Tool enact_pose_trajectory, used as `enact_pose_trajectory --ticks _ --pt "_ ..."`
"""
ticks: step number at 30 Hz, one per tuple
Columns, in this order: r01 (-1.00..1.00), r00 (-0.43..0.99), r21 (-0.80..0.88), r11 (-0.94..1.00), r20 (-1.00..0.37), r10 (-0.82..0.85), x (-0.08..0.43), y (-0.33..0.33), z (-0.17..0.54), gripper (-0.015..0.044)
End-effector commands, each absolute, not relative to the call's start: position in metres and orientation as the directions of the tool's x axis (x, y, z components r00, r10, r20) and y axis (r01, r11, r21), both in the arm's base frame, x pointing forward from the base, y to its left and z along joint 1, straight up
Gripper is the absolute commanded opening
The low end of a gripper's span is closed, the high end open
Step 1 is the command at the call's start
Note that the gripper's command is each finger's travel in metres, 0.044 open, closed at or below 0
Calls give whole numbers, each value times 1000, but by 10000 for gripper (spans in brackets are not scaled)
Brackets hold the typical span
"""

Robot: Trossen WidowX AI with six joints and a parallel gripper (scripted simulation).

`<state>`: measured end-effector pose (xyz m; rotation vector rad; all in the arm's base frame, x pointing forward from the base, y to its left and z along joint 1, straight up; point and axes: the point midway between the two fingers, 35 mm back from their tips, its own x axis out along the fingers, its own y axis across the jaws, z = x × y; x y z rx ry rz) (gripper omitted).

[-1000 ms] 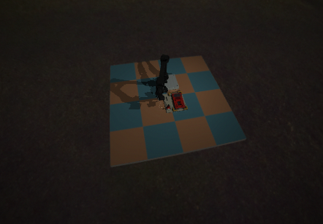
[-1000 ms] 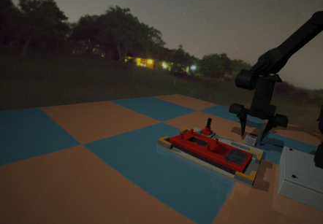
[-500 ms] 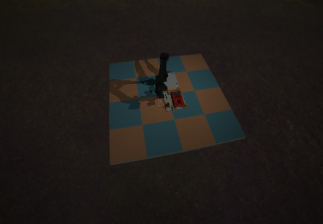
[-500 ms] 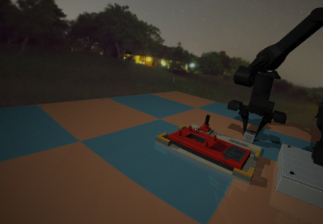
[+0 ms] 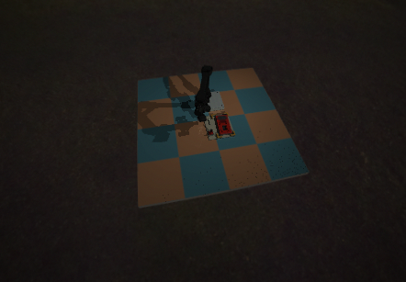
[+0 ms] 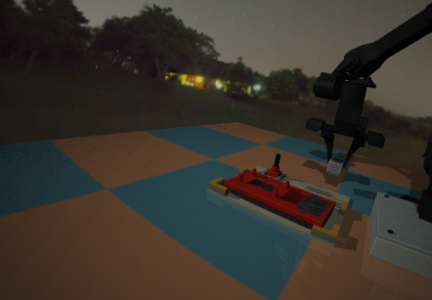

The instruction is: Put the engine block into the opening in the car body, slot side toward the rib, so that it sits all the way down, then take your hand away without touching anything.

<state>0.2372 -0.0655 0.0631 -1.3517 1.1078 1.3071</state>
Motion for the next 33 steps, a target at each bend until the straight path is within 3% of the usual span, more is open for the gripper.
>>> enact_pose_trajectory --ticks 1,26,33 --pt "-986 30 -29 -165 -1000 -7 238 -66 75 0" --pt "-986 30 -28 -161 -1000 -7 228 -63 145 0" --pt "-999 31 -31 -38 -1000 -6 240 -53 141 0"
